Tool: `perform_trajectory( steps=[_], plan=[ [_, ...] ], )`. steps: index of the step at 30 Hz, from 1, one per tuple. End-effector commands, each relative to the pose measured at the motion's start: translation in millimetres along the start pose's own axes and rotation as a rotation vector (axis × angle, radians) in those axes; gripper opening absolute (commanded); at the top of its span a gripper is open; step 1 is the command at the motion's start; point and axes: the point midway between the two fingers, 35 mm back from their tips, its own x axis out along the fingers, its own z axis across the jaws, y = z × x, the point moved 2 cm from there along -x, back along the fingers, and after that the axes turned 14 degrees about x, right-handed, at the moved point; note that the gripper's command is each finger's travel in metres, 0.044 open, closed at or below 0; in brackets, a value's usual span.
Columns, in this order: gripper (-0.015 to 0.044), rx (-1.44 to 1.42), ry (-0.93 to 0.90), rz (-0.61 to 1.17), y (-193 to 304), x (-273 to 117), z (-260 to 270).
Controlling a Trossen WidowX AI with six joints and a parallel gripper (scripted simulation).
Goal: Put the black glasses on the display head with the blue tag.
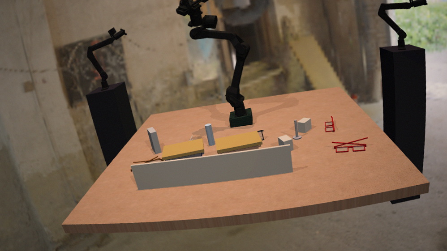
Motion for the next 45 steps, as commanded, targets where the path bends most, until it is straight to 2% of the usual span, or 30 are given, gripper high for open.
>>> perform_trajectory(
  steps=[1,8,18,25,30,35,38,45],
  plan=[
    [0.0426,0.0,0.0,0.0,0,0,0],
    [0.044,0.0,0.0,0.0,0,0,0],
    [0.0177,-0.059,0.017,-0.229,-69,0,-51],
    [0.0,-0.038,0.073,-0.274,-80,8,-90],
    [0.0,-0.058,0.139,-0.325,-90,8,-123],
    [0.0,-0.082,0.268,-0.37,-93,10,-179],
    [0.0,-0.1,0.36,-0.373,-87,10,-215],
    [0.0,-0.095,0.451,-0.307,-59,21,-260]
  ],
)
